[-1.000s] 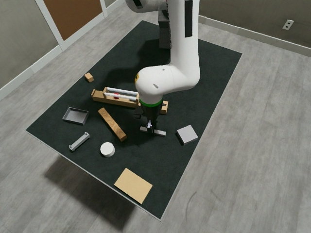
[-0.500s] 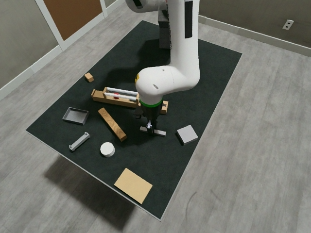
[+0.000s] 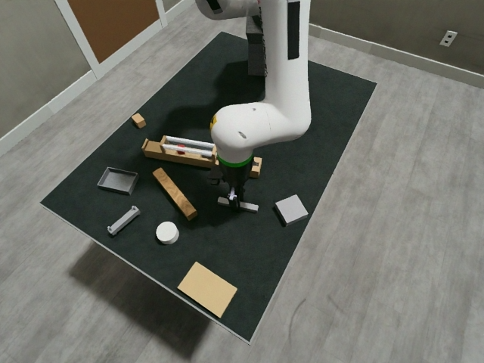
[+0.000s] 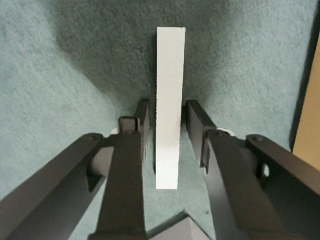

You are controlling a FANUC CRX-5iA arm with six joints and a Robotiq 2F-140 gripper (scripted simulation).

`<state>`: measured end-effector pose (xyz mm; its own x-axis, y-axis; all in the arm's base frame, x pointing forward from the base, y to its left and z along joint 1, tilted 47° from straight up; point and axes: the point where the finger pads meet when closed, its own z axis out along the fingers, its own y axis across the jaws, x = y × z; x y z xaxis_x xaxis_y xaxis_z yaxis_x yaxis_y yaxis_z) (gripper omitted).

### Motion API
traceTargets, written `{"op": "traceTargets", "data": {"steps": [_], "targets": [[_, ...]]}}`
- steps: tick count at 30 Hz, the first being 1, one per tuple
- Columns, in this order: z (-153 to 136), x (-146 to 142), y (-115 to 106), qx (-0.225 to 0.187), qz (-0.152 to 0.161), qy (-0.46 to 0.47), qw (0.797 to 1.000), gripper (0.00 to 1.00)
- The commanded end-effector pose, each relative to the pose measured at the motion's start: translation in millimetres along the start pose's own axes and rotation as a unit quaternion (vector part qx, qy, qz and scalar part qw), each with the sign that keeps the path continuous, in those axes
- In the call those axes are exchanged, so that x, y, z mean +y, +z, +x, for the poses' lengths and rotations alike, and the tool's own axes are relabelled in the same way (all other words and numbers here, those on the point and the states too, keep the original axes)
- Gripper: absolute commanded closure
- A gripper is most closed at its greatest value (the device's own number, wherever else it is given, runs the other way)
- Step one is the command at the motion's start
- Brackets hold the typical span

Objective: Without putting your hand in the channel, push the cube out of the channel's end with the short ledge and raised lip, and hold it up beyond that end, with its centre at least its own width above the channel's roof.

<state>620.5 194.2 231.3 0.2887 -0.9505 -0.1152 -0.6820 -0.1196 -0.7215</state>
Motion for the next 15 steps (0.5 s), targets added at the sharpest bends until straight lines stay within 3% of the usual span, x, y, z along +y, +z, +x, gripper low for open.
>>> {"op": "traceTargets", "data": {"steps": [1, 6, 7, 15], "targets": [[0.0, -0.9, -0.7, 0.000, 0.001, 0.000, 1.000, 0.70], [0.0, -0.9, -0.7, 0.000, 0.001, 0.000, 1.000, 0.70], [0.0, -0.9, -0.7, 0.000, 0.001, 0.000, 1.000, 0.90], [0.0, -0.9, -0.7, 0.000, 0.001, 0.000, 1.000, 0.90]]}}
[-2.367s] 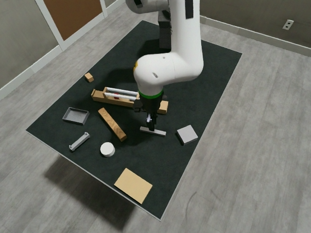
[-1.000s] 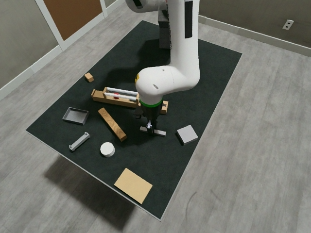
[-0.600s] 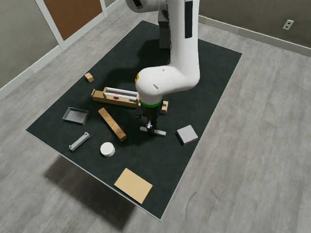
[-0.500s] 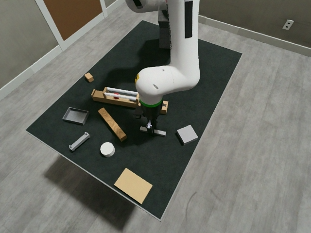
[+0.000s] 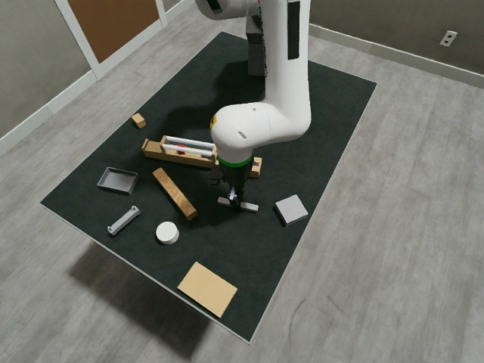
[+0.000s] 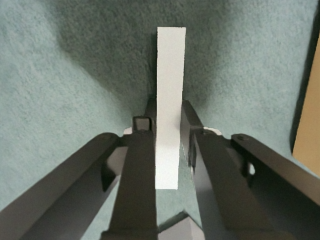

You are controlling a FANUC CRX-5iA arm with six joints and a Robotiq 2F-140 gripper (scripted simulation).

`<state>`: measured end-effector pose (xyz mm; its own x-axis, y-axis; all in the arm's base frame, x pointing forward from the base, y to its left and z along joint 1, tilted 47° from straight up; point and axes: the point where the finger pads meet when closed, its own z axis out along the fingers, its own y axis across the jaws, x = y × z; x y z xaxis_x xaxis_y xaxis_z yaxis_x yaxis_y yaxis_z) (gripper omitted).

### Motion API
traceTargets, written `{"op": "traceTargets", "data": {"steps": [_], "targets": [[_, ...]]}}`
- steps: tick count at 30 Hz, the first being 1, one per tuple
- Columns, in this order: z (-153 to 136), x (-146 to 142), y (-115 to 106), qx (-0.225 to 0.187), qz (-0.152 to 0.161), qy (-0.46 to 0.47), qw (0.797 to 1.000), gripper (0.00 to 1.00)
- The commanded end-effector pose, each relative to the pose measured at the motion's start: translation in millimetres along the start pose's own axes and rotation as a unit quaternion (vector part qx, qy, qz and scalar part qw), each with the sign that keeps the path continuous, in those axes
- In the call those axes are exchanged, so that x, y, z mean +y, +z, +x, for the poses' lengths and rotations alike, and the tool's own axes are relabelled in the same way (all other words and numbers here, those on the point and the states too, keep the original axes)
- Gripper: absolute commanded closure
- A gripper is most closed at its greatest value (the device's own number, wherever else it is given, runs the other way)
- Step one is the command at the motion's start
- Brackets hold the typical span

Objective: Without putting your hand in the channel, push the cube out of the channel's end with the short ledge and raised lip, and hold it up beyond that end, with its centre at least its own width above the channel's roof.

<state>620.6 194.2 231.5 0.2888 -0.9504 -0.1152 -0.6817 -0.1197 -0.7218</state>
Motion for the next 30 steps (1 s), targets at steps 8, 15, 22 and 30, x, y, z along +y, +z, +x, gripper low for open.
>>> {"op": "traceTargets", "data": {"steps": [8, 15, 22, 30], "targets": [[0, -1, -1, 0.000, 0.001, 0.000, 1.000, 0.90], [0, -1, -1, 0.000, 0.001, 0.000, 1.000, 0.90], [0, -1, -1, 0.000, 0.001, 0.000, 1.000, 0.90], [0, -1, -15, 0.000, 0.001, 0.000, 1.000, 0.90]]}}
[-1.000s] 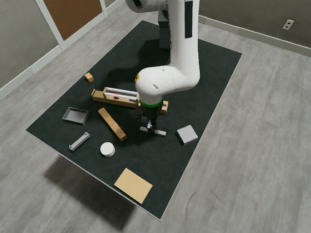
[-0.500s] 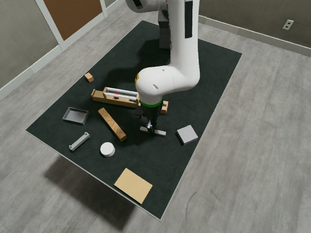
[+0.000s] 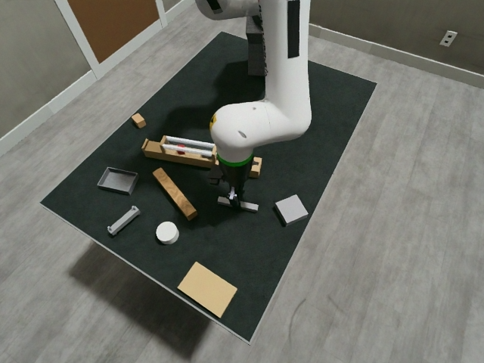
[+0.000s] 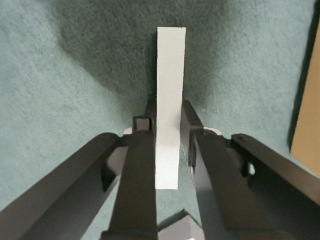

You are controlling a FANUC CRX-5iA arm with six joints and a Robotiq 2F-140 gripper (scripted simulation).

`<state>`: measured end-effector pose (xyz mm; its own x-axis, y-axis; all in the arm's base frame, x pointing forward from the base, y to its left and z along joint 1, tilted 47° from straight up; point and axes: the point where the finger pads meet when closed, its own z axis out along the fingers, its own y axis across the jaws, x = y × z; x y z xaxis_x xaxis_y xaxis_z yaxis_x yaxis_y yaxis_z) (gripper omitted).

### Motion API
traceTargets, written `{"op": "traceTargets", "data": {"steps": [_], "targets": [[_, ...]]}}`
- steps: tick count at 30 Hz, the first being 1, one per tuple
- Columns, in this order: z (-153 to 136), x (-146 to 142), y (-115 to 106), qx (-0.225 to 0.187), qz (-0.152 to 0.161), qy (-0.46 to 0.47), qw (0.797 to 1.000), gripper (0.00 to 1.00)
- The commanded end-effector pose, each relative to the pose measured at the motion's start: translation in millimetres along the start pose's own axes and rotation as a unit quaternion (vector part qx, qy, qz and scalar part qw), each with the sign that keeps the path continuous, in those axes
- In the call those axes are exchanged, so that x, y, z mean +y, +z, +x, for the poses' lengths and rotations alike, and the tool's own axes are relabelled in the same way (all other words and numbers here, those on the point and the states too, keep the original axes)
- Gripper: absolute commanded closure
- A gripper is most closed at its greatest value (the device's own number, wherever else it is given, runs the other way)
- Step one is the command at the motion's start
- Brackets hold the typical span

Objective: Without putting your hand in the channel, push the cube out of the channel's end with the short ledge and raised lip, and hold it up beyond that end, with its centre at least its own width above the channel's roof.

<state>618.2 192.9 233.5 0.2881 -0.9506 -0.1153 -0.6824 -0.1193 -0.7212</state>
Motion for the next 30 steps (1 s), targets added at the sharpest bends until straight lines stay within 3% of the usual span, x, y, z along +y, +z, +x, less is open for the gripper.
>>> {"op": "traceTargets", "data": {"steps": [1, 4, 6, 12, 30], "targets": [[0, -1, -20, 0.000, 0.001, 0.000, 1.000, 0.90], [0, -1, -53, 0.000, 0.001, 0.000, 1.000, 0.90], [0, -1, -53, 0.000, 0.001, 0.000, 1.000, 0.90], [0, -1, -107, 0.000, 0.001, 0.000, 1.000, 0.90], [0, -1, -111, 0.000, 0.001, 0.000, 1.000, 0.90]]}}
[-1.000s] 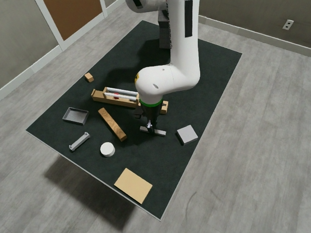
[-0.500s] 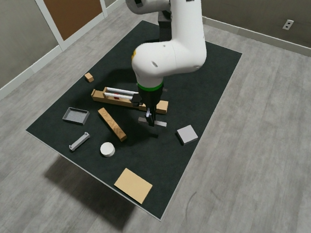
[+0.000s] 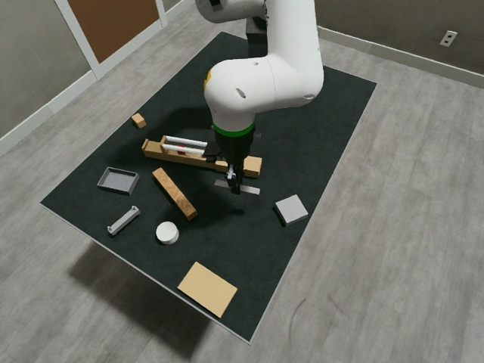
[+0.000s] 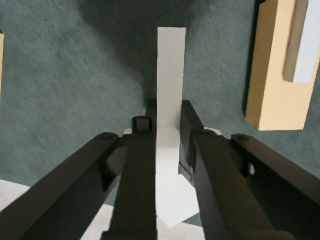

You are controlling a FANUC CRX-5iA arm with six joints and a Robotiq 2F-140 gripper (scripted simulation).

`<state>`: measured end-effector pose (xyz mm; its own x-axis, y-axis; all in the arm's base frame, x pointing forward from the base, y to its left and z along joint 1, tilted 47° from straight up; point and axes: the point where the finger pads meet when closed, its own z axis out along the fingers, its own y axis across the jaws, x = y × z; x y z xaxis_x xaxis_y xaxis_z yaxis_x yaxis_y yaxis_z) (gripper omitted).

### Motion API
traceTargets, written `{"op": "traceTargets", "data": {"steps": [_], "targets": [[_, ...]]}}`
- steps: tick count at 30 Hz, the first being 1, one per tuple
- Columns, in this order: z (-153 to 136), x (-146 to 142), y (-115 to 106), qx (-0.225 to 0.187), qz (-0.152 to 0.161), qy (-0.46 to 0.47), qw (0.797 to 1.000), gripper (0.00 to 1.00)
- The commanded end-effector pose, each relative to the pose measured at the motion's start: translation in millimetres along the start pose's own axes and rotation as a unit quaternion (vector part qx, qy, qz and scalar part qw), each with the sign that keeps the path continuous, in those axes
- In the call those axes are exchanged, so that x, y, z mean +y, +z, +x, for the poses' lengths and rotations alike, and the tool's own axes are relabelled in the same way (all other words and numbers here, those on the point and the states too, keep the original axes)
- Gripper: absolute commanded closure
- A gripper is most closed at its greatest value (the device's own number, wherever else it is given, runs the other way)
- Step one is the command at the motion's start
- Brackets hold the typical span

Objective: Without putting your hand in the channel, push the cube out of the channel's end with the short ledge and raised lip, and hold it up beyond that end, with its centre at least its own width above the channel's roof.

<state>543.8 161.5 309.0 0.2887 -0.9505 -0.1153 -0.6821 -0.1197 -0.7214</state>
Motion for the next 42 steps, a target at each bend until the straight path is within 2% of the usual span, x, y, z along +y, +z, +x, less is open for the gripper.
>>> {"op": "traceTargets", "data": {"steps": [1, 20, 22, 25, 27, 28, 33, 36, 42], "targets": [[0, -1, -1, 0.000, 0.001, 0.000, 1.000, 0.90], [0, 0, -1, 0.000, 0.001, 0.000, 1.000, 0.90], [-6, 16, -2, 0.003, -0.003, 0.000, 1.000, 0.90], [-27, 76, -3, 0.008, -0.009, -0.005, 1.000, 0.90], [-27, 76, -3, 0.008, -0.009, -0.005, 1.000, 0.90], [-37, 104, -3, 0.008, -0.007, -0.008, 1.000, 0.90], [-56, 157, 0, 0.000, 0.001, -0.018, 1.000, 0.90], [-57, 158, 5, 0.000, 0.001, -0.018, 1.000, 0.90], [-57, 158, 40, 0.000, 0.001, -0.018, 1.000, 0.90]]}}
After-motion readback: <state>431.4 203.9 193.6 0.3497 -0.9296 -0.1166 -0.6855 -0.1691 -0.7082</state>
